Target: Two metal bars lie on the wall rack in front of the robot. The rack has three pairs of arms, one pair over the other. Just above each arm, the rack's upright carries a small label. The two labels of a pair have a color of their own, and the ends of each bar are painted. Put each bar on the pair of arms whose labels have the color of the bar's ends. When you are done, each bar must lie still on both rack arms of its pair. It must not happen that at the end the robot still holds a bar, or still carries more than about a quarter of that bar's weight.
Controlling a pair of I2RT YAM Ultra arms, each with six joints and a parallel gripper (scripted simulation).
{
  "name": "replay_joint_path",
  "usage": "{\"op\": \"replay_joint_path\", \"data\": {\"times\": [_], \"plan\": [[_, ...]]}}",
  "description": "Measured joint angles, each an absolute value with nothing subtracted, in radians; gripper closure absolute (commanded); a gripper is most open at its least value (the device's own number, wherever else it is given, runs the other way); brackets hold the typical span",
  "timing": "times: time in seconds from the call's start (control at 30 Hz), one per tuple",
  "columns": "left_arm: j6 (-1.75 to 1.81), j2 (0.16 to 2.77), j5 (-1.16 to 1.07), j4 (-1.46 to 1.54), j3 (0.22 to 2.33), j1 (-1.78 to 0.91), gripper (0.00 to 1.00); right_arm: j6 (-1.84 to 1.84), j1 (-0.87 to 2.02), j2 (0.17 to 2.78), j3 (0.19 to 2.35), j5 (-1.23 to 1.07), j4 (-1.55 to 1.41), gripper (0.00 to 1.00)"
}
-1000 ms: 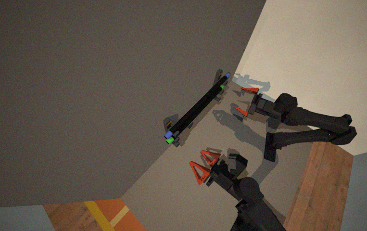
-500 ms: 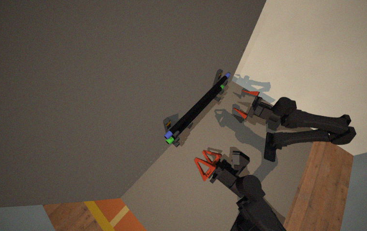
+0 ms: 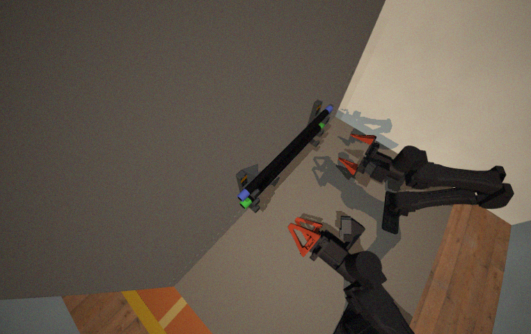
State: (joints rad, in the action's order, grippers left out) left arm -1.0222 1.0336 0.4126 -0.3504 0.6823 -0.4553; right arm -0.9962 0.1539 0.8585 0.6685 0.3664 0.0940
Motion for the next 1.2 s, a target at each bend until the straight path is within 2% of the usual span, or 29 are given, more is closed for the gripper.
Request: {"op": "replay_joint_path", "data": {"times": [1.2], "plan": [[-1.438,1.135,0.566,-0.537,0.593,-0.622,0.00,-1.424,0.234,0.789,0.464,0.529,0.268,0.00]]}}
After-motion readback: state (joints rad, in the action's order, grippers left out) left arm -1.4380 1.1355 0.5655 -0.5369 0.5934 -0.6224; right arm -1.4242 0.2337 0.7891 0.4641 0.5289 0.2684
